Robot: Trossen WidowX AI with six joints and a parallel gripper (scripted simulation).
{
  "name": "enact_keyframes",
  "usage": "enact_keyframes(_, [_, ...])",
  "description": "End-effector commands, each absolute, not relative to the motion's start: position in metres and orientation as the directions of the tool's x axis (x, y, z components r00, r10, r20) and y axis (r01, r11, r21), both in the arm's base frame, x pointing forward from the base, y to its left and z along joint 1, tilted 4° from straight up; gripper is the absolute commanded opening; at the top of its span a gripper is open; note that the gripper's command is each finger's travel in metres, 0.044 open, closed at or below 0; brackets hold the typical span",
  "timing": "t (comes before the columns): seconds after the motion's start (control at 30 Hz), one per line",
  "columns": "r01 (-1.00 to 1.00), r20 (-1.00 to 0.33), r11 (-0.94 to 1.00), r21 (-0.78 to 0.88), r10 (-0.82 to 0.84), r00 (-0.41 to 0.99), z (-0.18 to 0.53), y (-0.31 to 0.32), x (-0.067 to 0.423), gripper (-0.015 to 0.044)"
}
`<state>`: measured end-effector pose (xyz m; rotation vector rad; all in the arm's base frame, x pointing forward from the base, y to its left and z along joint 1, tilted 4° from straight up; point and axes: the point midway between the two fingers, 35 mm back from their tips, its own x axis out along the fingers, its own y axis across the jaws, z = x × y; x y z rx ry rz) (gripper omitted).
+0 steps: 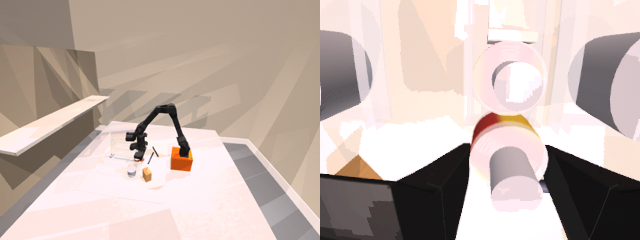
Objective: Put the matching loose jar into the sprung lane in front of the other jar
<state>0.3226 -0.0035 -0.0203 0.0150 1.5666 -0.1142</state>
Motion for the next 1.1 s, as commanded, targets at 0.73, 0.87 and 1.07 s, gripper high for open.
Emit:
enact_keyframes(0.73, [0.081, -0.997, 0.995, -0.063, -0.066, 0.032, -0.015, -0.005, 0.343, 0.0000])
enact_keyframes(0.87, [0.081, -0.997, 0.995, -0.063, -0.066, 0.032, -0.014, -0.005, 0.344, 0.0000])
enact_keyframes(1.07, [0.081, -0.997, 0.995, -0.063, -0.066, 0.032, -0.013, -0.005, 0.346, 0.0000])
